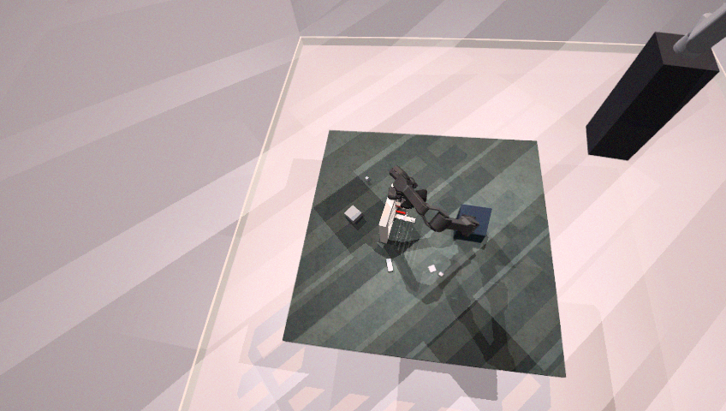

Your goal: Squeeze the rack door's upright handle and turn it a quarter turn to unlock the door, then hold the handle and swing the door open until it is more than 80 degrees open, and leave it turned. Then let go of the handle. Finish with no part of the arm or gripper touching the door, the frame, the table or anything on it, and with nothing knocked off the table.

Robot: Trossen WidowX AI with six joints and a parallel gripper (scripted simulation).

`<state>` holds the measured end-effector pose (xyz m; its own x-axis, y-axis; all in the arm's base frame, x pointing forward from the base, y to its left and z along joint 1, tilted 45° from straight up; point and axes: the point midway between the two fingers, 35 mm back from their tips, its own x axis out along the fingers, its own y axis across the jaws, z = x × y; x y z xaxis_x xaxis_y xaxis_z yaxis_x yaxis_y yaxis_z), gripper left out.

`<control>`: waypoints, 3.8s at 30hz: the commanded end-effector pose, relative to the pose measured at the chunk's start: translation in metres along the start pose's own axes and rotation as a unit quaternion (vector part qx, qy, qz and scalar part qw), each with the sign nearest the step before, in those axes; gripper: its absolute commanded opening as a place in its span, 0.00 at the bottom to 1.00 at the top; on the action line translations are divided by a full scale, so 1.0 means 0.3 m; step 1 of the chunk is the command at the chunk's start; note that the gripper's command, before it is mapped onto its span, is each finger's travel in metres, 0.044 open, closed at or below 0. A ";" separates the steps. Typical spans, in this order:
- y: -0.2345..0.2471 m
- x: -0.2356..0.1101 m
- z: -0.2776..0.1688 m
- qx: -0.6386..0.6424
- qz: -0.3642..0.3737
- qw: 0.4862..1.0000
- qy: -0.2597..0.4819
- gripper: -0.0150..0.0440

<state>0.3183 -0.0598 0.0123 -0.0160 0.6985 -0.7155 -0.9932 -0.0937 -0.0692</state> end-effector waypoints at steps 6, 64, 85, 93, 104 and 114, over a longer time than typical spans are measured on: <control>0.000 0.001 0.002 -0.005 0.000 1.000 -0.002 0.41; 0.211 0.001 0.196 0.422 0.003 0.907 -0.002 0.30; 0.279 0.001 0.364 0.564 0.004 0.826 -0.002 0.30; 0.289 0.000 0.427 0.610 0.004 0.792 -0.002 0.30; 0.291 0.000 0.511 0.668 0.005 0.744 -0.002 0.30; 0.284 -0.001 0.580 0.713 0.005 0.701 -0.002 0.30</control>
<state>0.2124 0.0514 0.1235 -0.0257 0.7028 -0.7110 -0.1427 0.7013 0.6984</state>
